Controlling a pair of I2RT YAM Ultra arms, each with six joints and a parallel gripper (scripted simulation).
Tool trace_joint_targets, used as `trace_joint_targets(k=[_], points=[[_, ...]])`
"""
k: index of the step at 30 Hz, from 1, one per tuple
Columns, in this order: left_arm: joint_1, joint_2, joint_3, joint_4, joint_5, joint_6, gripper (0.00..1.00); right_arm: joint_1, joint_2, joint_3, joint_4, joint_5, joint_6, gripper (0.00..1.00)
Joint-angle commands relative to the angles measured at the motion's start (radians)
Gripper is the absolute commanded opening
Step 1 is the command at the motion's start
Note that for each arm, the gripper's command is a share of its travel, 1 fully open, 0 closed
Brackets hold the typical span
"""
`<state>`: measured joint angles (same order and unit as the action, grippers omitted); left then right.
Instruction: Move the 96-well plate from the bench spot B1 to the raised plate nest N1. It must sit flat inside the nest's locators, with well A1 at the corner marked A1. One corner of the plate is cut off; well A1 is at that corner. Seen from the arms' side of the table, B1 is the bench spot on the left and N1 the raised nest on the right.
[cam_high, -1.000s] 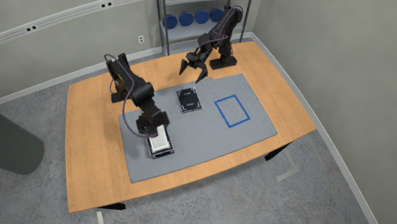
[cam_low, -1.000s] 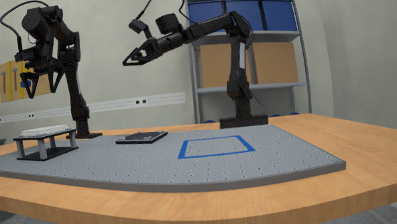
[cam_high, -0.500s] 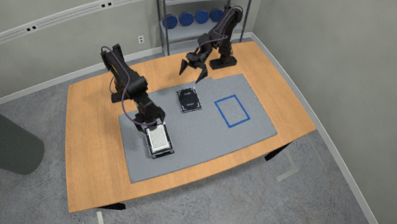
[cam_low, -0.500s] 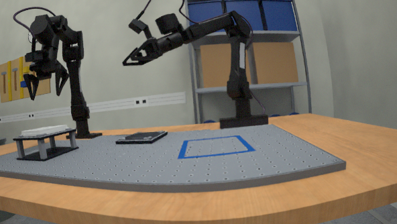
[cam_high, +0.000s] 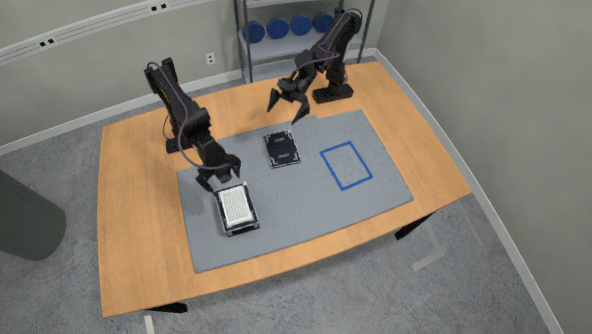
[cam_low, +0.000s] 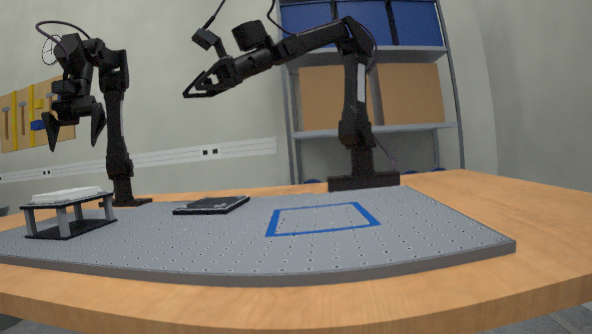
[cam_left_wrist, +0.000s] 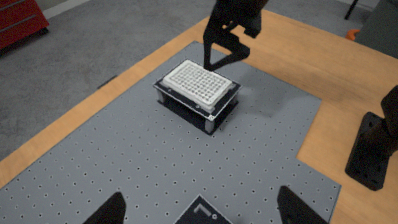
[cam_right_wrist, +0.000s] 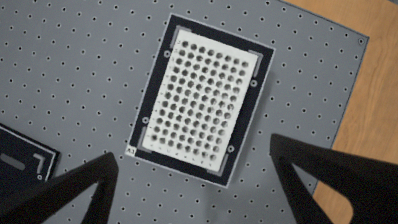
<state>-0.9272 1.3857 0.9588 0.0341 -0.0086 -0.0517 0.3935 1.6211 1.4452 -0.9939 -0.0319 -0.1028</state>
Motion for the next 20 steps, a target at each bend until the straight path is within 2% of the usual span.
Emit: trace_joint_targets(k=[1, 20], points=[[0.003, -0.020, 0.013, 0.005, -0.004, -0.002, 1.00, -0.011, -0.035, -0.020, 0.046, -0.015, -0.019, 1.00], [0.003, -0.020, 0.013, 0.005, -0.004, -0.002, 1.00, -0.005, -0.026, -0.011, 0.048, -0.008, -0.020, 1.00]])
